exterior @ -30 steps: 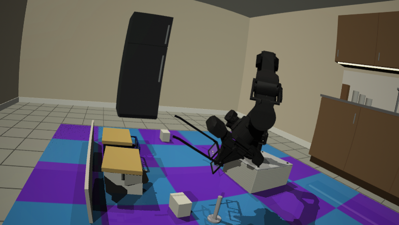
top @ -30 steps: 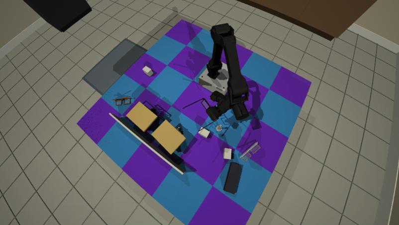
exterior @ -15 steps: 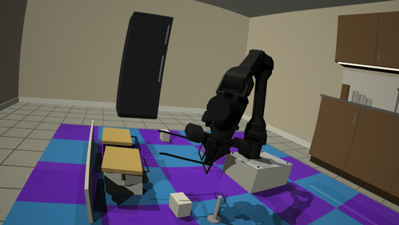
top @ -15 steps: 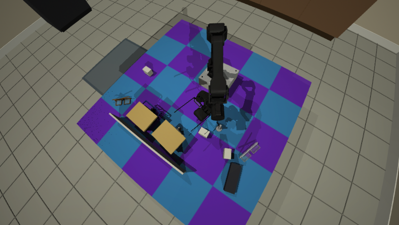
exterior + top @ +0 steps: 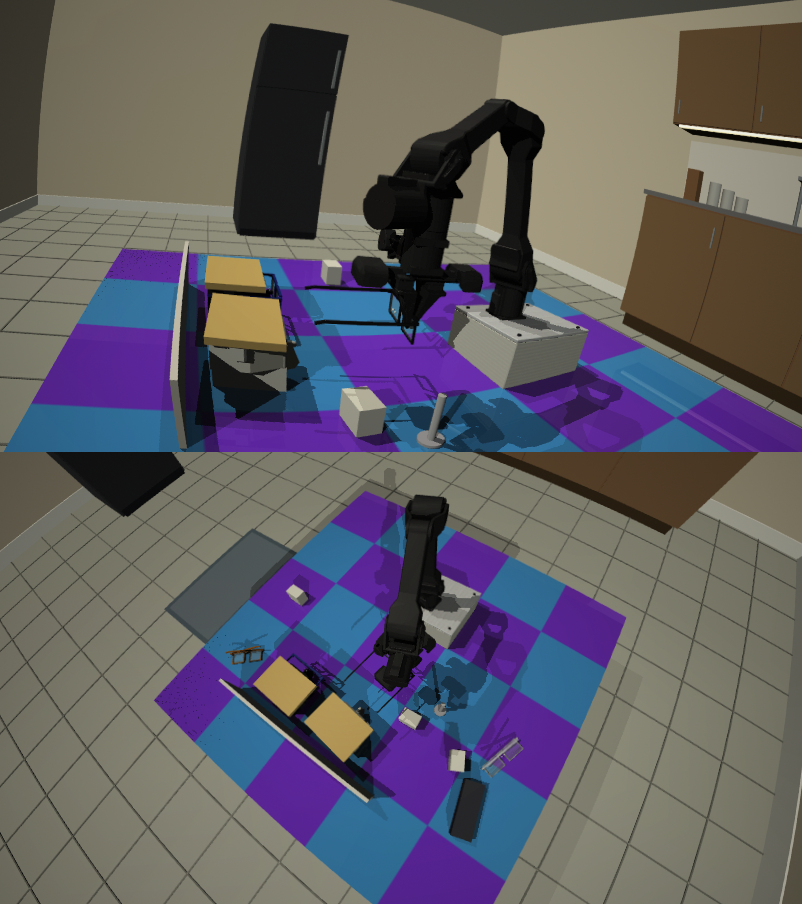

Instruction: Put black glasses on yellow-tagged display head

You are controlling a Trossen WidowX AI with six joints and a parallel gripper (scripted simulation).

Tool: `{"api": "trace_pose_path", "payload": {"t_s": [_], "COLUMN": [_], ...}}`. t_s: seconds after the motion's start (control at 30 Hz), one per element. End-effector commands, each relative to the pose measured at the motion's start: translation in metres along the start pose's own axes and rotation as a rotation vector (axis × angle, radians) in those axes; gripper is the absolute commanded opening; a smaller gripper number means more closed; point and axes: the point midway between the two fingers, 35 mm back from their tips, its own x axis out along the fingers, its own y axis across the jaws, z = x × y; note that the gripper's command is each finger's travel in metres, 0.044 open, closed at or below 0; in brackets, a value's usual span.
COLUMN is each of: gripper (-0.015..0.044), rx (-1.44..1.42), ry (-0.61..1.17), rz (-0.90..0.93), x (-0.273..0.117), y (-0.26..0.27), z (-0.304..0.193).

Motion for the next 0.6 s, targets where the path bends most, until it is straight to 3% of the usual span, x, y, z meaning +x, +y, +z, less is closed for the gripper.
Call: {"api": "trace_pose_path", "payload": {"t_s": [0.0,0.57], "gripper": [0.0,0.0], "rx": [-0.015,-0.016], "ry": [0.027,0.0], "rz": [-0.005,0.025], "x": [0.005,0.025], "y": [-0.001,-0.003], "z": [0.0,-0.002]}}
